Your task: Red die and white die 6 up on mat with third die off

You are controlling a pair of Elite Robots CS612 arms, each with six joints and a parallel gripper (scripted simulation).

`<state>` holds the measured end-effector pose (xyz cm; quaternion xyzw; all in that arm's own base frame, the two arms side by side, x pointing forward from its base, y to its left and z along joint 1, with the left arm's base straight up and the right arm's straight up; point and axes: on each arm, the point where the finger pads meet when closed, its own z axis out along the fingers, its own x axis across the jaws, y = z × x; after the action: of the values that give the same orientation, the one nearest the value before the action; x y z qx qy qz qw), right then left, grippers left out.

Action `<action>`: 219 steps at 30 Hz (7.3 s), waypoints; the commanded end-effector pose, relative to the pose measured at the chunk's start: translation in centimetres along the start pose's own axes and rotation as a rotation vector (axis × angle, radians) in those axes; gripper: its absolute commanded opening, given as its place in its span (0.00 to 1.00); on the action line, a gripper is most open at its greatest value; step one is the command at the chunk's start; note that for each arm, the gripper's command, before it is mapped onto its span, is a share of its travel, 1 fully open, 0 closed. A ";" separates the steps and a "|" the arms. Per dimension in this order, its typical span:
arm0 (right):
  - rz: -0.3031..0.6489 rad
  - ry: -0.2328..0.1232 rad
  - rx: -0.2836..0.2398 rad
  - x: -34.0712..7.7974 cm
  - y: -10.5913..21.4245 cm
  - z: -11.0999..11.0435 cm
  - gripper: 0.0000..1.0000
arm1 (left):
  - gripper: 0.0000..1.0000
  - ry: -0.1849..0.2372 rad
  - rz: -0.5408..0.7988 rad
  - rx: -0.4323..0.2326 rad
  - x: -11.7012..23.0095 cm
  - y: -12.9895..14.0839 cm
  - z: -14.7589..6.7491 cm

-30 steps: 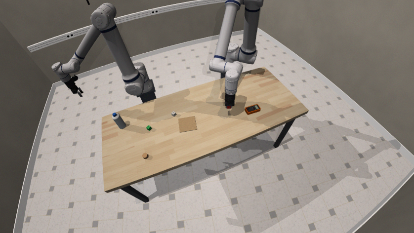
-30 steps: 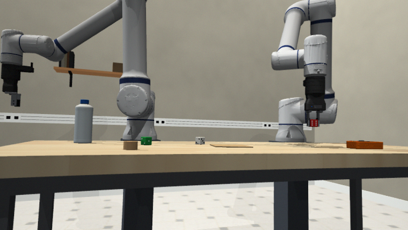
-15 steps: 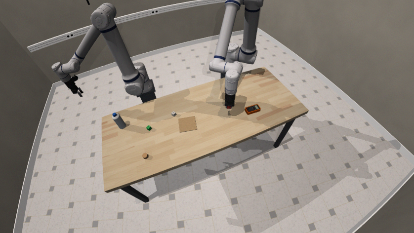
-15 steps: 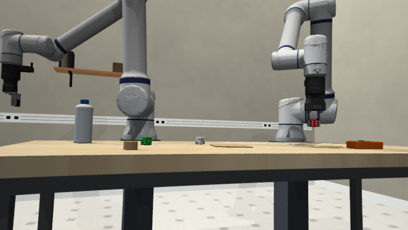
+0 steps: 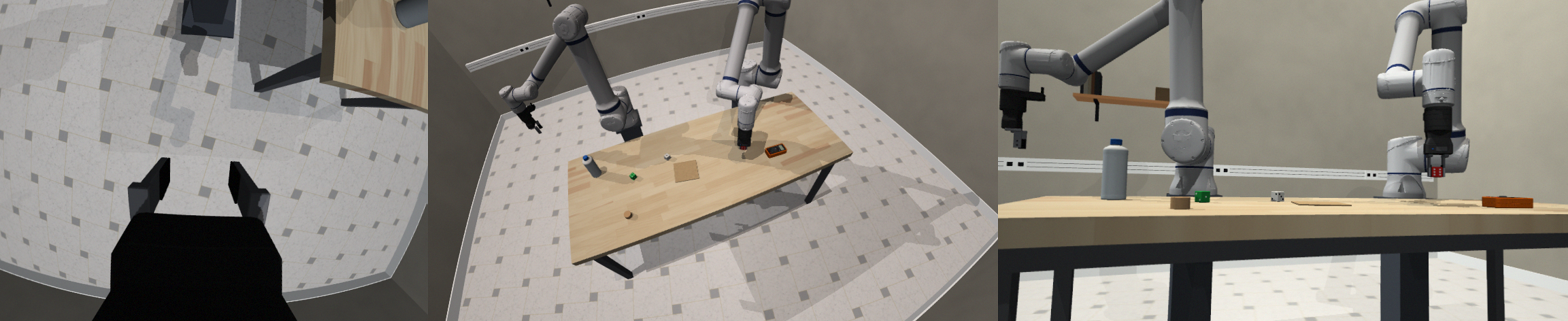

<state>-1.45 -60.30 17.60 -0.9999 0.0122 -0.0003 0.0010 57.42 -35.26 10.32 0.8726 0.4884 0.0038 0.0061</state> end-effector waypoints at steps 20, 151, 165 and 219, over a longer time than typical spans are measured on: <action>0.000 0.000 -0.002 0.0 0.1 -0.1 1.00 | 0.57 0.000 0.000 -0.357 0.0 0.0 0.0; 0.000 0.000 -0.002 0.0 0.1 -0.1 1.00 | 0.57 -0.001 0.000 -1.068 0.0 -0.4 7.8; 0.000 0.000 -0.002 0.0 0.1 -0.1 1.00 | 0.57 -0.001 0.000 -1.068 0.0 -0.4 8.1; 0.000 0.000 -0.002 0.0 0.1 -0.1 1.00 | 0.87 -0.001 0.000 -1.068 0.0 -0.4 8.1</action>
<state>-1.45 -60.30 17.60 -0.9999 0.0122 -0.0003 0.0010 57.16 -35.07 2.13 0.7483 0.4186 0.2514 0.4490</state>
